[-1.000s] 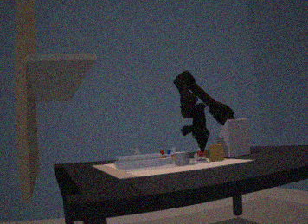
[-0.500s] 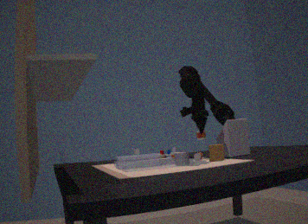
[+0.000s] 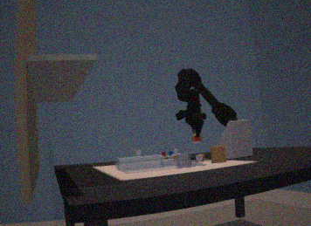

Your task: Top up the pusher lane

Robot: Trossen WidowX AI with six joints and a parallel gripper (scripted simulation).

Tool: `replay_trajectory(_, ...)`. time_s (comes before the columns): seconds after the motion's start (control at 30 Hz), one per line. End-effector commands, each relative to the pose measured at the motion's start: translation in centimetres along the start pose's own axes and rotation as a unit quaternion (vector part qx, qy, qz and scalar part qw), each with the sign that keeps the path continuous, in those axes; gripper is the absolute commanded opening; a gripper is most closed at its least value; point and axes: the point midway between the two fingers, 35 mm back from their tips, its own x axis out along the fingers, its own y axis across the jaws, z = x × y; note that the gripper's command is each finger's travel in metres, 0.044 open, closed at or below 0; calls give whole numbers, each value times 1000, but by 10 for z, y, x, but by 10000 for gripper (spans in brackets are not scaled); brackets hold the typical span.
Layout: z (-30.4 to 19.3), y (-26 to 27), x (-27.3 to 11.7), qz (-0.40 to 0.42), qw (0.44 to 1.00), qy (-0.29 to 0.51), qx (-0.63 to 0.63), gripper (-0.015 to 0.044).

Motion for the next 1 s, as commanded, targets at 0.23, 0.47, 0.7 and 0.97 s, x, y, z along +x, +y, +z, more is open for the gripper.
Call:
replay_trajectory(0.23,43,-18,25,-4,997,-5,-83,0)
replay_trajectory(0.47,52,-24,32,-7,995,-5,-101,0)
replay_trajectory(0.7,52,-24,51,-7,995,-6,-101,0)
replay_trajectory(0.97,53,-24,56,-7,995,-6,-101,0)
